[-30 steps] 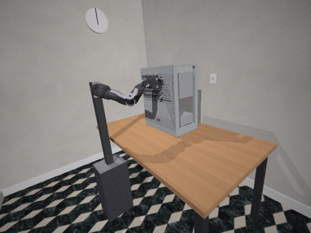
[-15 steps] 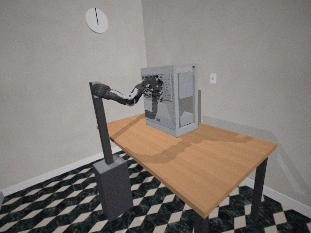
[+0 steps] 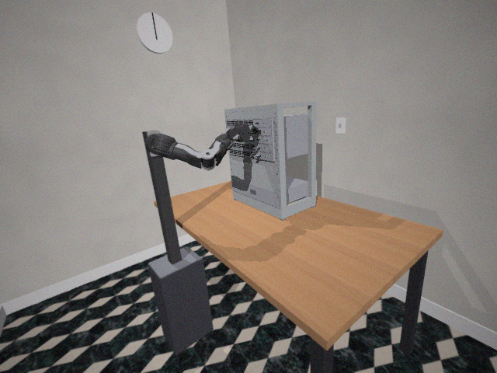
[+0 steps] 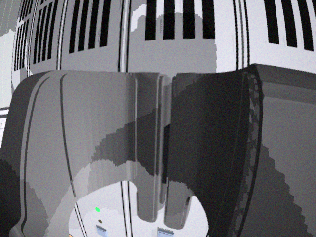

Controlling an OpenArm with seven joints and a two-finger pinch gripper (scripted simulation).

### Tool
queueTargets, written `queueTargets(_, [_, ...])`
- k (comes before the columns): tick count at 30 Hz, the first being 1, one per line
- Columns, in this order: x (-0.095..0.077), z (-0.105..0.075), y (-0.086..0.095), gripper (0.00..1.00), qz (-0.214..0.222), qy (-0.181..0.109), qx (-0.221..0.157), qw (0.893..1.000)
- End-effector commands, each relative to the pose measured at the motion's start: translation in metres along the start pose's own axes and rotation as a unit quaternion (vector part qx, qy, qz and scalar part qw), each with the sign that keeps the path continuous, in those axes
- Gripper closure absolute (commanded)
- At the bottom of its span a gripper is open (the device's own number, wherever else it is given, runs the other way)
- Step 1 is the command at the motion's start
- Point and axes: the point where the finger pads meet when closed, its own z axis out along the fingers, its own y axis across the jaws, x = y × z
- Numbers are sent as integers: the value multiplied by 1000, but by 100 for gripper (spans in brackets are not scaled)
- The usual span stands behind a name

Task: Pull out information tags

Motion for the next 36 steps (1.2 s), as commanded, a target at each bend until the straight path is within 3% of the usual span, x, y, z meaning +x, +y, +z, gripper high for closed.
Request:
queueTargets(1, [1,0,4,100,0,2,-6,1000])
queueTargets(36, [3,-25,4,100,0,3,-6,1000])
